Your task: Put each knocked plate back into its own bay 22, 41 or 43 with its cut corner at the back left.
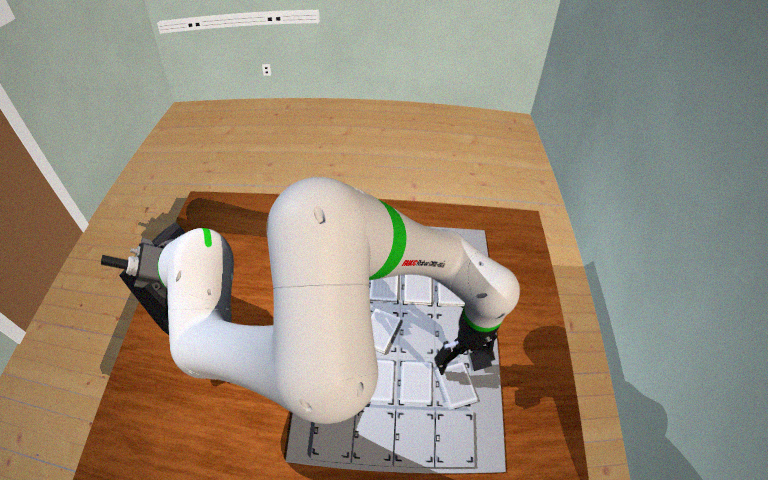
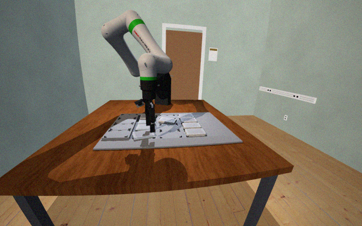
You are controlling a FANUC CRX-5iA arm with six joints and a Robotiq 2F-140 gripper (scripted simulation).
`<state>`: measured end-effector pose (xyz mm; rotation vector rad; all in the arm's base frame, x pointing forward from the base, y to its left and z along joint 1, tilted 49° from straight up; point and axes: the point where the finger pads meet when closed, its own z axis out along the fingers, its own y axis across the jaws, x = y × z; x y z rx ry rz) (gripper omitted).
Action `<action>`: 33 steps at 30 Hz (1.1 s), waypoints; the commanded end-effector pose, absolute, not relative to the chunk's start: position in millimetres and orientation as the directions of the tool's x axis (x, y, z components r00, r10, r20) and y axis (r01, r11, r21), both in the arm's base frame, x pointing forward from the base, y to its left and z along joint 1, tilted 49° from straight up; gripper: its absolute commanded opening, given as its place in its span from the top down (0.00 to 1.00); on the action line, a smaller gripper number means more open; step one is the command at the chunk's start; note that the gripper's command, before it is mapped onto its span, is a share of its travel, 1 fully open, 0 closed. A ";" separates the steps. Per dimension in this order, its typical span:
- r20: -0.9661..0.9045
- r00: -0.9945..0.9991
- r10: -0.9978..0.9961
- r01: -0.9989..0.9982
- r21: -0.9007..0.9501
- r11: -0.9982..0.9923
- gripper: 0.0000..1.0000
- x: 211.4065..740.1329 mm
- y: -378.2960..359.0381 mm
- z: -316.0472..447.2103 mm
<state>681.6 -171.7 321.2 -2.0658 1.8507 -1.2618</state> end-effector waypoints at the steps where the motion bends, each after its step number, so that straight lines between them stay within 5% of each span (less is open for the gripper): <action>1: 0.502 -0.078 -0.861 -0.782 -0.567 -0.260 0.30 679.7 -177.9 324.8; 33: 0.502 -0.078 -0.861 -0.782 -0.567 -0.260 0.30 679.5 -218.8 325.6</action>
